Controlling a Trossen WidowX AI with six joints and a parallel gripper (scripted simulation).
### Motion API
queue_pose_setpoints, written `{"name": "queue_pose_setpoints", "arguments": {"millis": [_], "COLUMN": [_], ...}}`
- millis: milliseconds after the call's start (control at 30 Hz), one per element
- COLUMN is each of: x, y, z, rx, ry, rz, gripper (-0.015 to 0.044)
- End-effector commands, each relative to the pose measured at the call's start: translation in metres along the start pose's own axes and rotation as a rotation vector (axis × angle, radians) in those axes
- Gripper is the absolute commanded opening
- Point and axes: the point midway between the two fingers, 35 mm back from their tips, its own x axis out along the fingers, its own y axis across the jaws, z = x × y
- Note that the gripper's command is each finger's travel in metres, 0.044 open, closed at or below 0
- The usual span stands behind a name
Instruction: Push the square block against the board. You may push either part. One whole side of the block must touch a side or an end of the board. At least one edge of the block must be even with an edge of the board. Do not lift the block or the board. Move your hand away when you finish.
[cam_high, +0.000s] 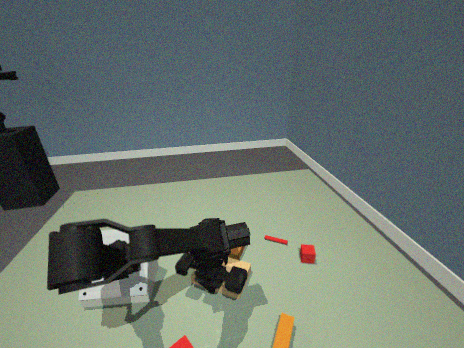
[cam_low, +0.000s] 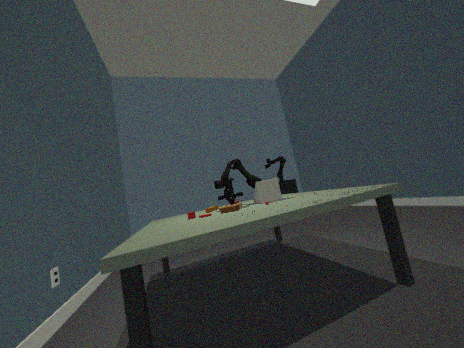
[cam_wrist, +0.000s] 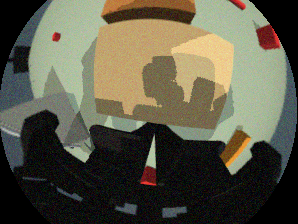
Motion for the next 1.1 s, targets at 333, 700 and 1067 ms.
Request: {"name": "queue_pose_setpoints", "arguments": {"millis": [333,700,1067], "x": [0.001,0.001,0.001], "y": [0.0,-0.001,0.0], "z": [-0.006,-0.024,-0.042], "rx": [0.001,0.001,0.001], "ry": [-0.005,-0.005,-0.002], "rz": [0.006,0.006,0.005], "gripper": [0.0,0.0,0.0]}}
